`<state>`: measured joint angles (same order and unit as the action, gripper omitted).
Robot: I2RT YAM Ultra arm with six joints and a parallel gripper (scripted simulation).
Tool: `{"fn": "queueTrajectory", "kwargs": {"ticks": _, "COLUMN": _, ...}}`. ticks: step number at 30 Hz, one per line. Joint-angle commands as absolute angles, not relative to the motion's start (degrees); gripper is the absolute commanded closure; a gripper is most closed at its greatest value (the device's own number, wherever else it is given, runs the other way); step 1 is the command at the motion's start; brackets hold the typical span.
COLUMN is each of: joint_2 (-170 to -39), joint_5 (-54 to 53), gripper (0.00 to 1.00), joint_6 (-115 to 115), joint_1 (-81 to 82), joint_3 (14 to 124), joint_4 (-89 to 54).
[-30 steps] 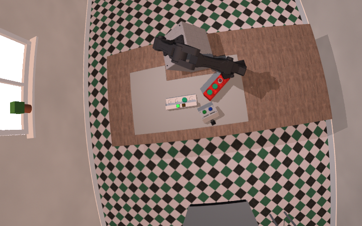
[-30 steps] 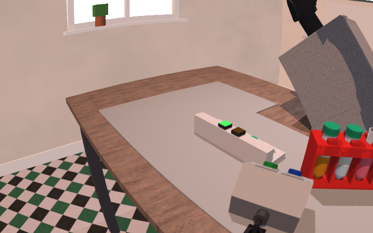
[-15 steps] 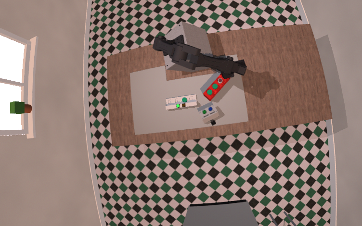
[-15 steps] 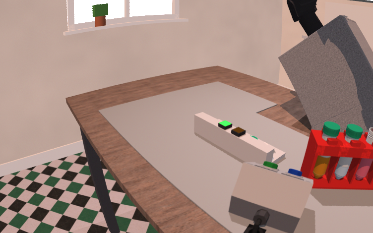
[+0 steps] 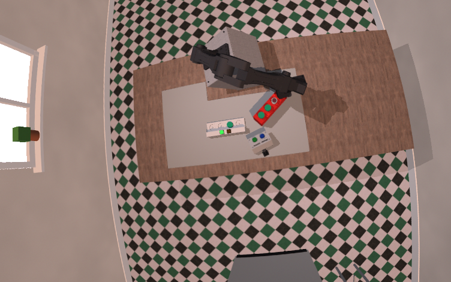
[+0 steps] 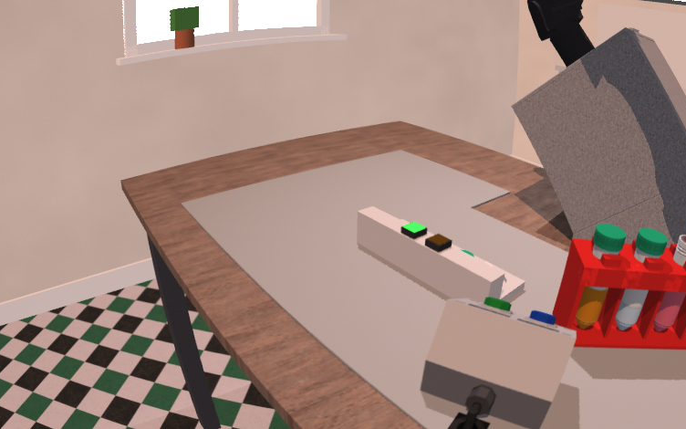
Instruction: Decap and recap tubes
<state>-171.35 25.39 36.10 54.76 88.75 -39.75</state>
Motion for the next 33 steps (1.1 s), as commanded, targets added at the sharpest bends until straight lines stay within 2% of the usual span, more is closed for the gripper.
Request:
{"fn": "queueTrajectory", "kwargs": {"ticks": 1, "joint_2": -171.0, "joint_5": 25.4, "gripper": 1.00, "joint_6": 36.2, "joint_1": 54.9, "joint_3": 88.9, "joint_4": -39.4}}
{"fn": "queueTrajectory", "kwargs": {"ticks": 14, "joint_2": -171.2, "joint_5": 25.5, "gripper": 1.00, "joint_6": 36.4, "joint_1": 54.7, "joint_3": 88.8, "joint_4": -39.1}}
{"fn": "queueTrajectory", "kwargs": {"ticks": 15, "joint_2": -171.2, "joint_5": 25.5, "gripper": 0.51, "joint_6": 36.4, "joint_1": 54.7, "joint_3": 88.8, "joint_4": -39.1}}
{"fn": "queueTrajectory", "kwargs": {"ticks": 33, "joint_2": -171.2, "joint_5": 25.5, "gripper": 0.51, "joint_6": 36.4, "joint_1": 54.7, "joint_3": 88.8, "joint_4": -39.1}}
